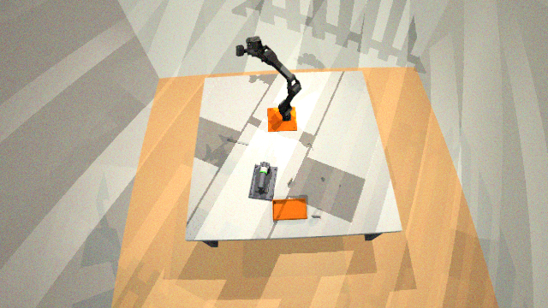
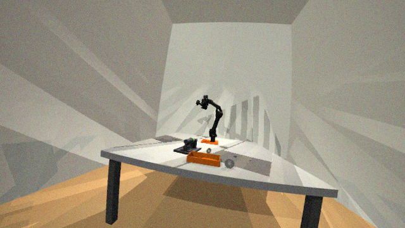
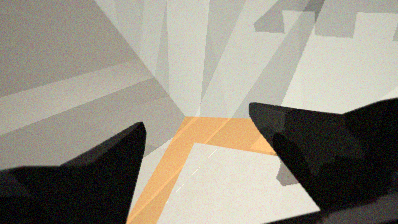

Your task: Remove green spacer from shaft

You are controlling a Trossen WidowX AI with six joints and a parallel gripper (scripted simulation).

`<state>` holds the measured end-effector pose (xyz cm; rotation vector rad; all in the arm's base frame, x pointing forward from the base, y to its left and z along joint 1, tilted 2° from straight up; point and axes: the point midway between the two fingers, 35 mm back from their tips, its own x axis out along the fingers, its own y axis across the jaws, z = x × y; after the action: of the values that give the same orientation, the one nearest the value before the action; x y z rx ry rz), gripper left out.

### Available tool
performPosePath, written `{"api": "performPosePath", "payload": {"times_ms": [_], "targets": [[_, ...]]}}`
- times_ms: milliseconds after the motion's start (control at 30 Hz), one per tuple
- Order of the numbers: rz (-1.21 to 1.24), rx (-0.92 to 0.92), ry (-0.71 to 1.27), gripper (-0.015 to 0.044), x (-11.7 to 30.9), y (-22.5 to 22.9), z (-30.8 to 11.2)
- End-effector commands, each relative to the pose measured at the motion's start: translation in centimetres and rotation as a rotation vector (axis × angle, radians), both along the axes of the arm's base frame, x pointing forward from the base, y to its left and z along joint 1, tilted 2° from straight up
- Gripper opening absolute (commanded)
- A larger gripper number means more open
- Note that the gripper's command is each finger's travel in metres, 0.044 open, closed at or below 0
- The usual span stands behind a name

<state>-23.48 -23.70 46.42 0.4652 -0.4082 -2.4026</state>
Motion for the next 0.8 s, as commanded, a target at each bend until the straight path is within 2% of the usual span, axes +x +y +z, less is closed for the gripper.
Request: {"api": "performPosePath", "payload": {"times_ms": [0,167,433,600,767], "targets": [[0.008,0.003,0.0,0.0426,0.1,-0.2,-0.1],[0.228,0.082,0.014,0.044,4.3,-5.2,-2.9],[0.648,0.215,0.071,0.044,14.9,-11.7,-8.6],[0.919,0.286,0.126,0.044,22.6,-13.4,-12.4],[1.176,0.341,0.202,0.044,30.5,-13.1,-16.1]]}}
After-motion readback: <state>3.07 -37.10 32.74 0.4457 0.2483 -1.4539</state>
